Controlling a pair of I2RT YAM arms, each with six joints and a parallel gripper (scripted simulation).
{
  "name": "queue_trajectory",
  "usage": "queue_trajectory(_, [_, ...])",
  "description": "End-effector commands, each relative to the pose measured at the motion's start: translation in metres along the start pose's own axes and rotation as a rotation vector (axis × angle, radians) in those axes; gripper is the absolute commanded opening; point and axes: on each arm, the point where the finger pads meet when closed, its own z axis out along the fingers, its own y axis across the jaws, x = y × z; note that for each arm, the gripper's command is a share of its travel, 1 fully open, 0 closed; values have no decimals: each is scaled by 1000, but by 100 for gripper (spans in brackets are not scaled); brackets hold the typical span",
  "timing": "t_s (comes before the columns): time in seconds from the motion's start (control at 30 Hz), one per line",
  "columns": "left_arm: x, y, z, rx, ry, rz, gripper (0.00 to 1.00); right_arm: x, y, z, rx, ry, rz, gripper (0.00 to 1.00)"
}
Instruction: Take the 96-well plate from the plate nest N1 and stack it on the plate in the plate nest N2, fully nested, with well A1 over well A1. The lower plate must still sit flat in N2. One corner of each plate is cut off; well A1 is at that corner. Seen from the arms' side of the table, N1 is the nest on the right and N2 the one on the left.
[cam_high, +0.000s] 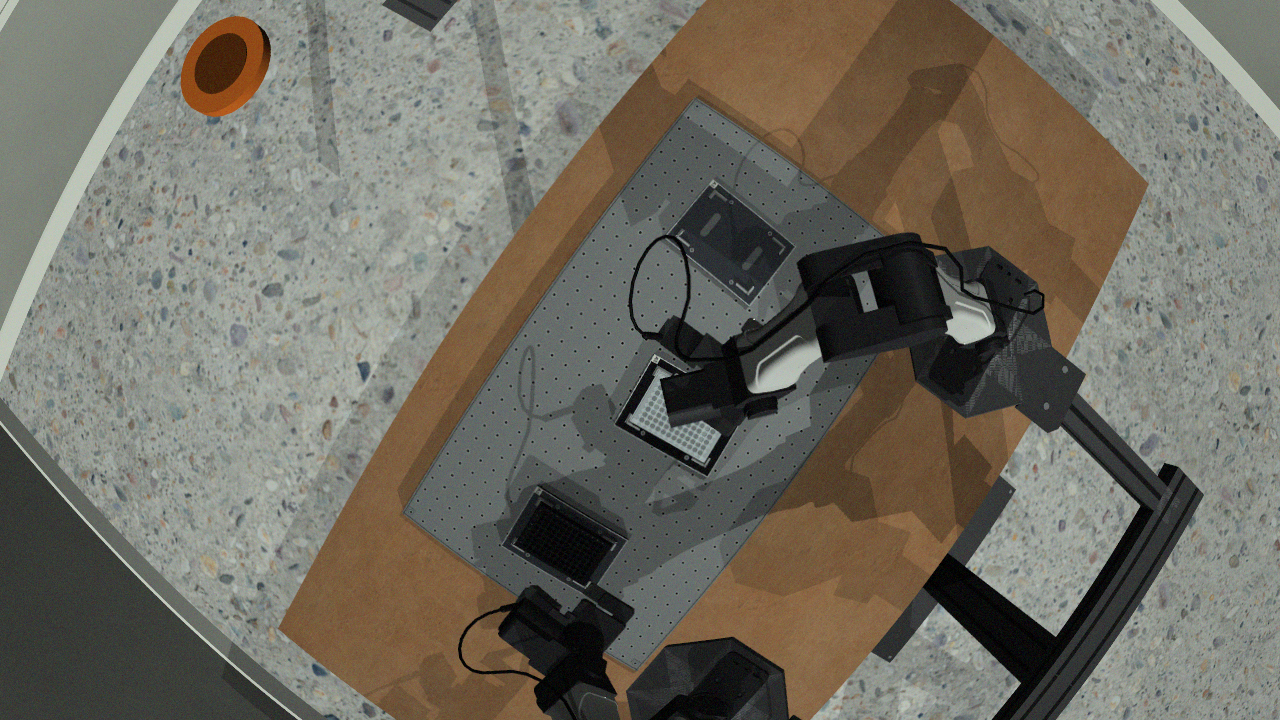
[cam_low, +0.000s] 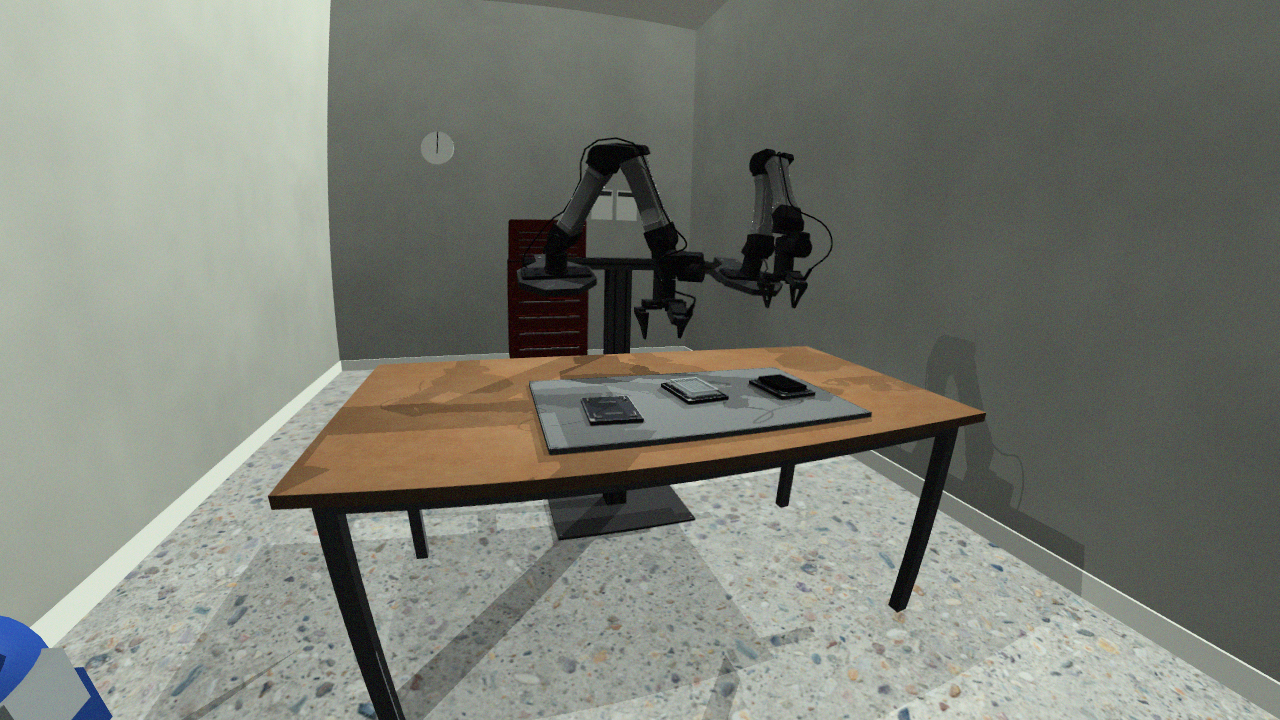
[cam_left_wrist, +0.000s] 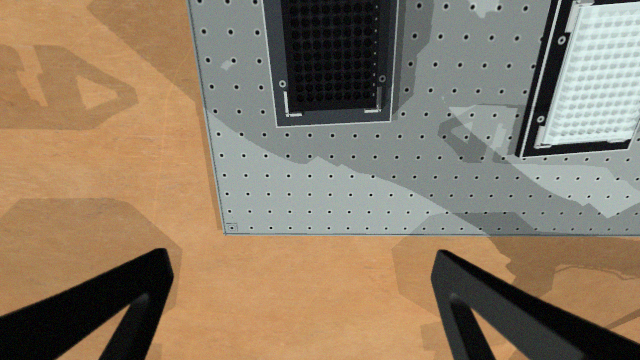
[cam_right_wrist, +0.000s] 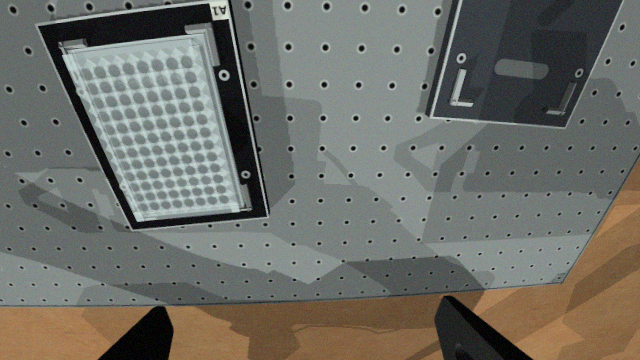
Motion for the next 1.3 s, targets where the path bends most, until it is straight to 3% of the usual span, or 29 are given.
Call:
queue_trajectory(0.0, [-1,1,-1,-2,-3,-4,100,-2,-11,-9,-31,-8,-2,100])
queue_trajectory(1.27, [-1,1,-1,-2,-3,-4,100,27,-174,-61,-7,16,-13,100])
